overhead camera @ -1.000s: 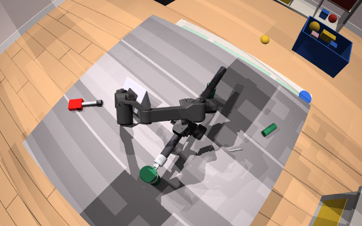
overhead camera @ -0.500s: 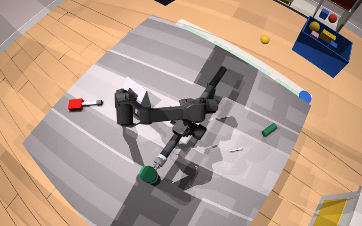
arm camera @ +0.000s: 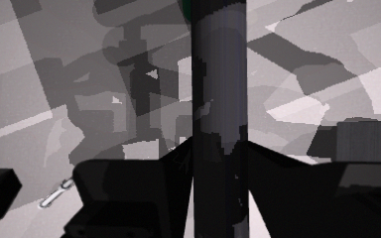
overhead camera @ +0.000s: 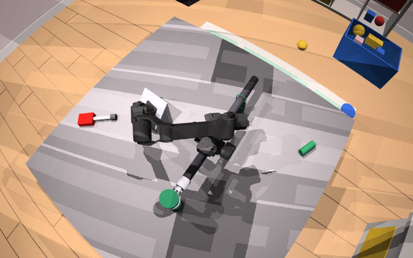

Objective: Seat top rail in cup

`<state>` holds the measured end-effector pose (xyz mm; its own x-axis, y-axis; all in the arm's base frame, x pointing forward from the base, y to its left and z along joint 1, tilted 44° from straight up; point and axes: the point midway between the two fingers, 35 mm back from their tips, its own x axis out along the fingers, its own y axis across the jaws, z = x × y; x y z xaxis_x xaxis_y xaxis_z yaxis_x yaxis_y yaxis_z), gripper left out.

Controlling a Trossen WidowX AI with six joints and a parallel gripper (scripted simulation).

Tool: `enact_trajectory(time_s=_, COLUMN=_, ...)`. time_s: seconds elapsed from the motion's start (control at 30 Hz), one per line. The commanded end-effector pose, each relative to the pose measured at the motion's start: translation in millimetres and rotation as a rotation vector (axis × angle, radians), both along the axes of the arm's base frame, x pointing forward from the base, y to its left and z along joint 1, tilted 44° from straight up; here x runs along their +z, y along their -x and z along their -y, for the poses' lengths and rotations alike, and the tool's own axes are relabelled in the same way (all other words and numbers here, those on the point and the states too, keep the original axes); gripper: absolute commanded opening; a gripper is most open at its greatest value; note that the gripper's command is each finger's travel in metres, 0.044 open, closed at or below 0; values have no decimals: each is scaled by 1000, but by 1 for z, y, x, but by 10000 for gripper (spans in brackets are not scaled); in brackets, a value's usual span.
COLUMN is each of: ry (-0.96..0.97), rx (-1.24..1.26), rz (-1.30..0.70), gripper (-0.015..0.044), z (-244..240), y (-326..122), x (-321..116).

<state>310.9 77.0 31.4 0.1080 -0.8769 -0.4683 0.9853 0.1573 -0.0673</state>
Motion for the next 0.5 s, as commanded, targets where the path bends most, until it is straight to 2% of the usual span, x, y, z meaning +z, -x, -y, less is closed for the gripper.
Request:
enact_trajectory(time_s=0.0, ry=5, rx=4, rz=5, gripper=0, z=2, y=-2, x=6)
enact_trajectory(time_s=0.47, ry=5, rx=4, rz=5, gripper=0, z=2, y=-4, x=11)
